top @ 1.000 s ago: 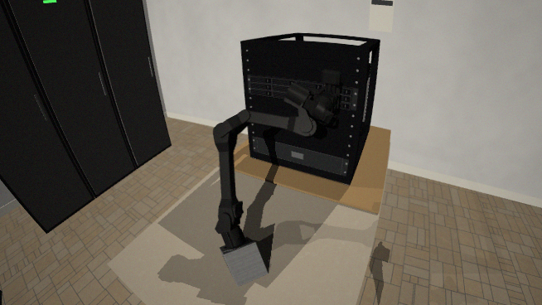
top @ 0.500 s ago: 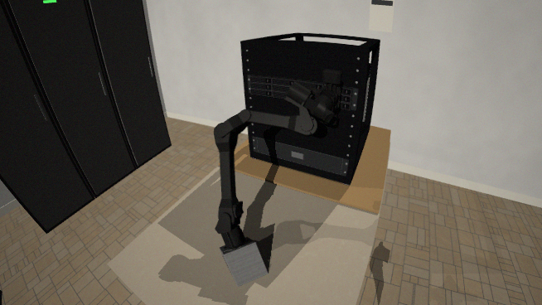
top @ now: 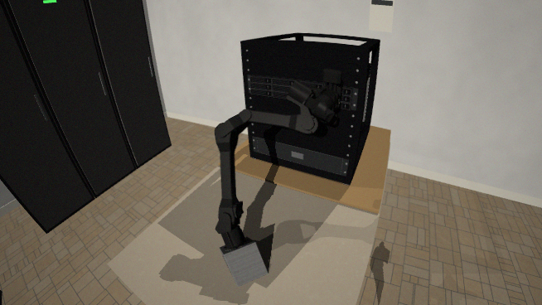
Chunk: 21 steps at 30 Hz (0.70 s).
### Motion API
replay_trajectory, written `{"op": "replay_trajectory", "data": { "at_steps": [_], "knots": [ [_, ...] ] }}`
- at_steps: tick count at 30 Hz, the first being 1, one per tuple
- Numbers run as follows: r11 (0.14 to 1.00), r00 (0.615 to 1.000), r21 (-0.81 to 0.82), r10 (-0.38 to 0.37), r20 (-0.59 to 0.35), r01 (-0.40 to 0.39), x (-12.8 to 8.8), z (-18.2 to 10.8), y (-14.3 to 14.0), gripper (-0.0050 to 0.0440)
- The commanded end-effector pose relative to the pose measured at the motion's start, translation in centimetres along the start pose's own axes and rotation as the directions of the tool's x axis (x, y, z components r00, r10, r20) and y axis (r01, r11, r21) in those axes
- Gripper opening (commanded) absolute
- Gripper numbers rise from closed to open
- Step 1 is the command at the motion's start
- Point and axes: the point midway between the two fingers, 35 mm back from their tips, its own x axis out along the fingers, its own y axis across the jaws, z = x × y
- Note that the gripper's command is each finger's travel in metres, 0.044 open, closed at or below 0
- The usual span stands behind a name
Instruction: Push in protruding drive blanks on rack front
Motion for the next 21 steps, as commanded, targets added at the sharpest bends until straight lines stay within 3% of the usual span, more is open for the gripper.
{"op": "replay_trajectory", "data": {
  "at_steps": [1,21],
  "knots": [
    [1.000,1.000,-0.024,-0.010,0.010,0.011,0.39,0.63,-0.73,-0.0050],
    [1.000,1.000,-0.024,-0.010,0.010,0.011,0.80,0.68,-0.72,-0.0050]
  ]
}}
